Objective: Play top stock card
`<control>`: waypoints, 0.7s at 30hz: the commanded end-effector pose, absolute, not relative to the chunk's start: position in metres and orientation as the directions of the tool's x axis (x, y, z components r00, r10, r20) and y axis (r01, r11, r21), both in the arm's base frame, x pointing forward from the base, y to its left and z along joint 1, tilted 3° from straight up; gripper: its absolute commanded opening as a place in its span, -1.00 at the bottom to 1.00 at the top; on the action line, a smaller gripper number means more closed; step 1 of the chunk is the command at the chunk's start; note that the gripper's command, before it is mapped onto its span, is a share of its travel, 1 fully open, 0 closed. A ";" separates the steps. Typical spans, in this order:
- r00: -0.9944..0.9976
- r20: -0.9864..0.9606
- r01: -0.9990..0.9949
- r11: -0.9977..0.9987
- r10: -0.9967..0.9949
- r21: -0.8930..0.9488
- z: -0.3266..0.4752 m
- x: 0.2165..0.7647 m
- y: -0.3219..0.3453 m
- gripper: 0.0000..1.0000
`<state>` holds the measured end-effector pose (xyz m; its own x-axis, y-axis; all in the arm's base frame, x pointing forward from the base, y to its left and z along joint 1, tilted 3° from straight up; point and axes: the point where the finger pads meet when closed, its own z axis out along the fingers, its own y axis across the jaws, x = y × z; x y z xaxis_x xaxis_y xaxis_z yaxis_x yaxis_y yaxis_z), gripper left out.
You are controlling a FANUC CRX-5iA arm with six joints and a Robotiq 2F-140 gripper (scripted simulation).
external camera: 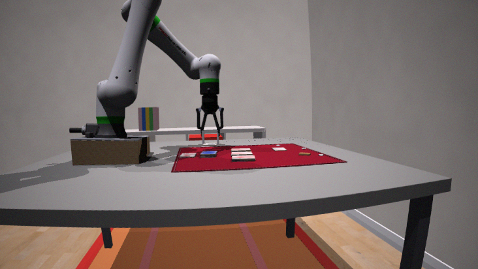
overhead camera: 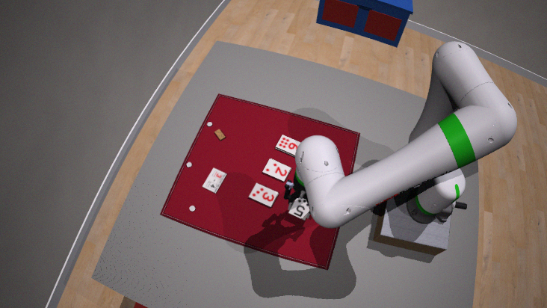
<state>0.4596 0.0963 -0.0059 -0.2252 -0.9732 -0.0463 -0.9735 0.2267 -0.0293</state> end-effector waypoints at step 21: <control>-0.245 -0.047 -0.969 0.247 -0.968 -0.028 -0.002 0.461 0.093 -0.18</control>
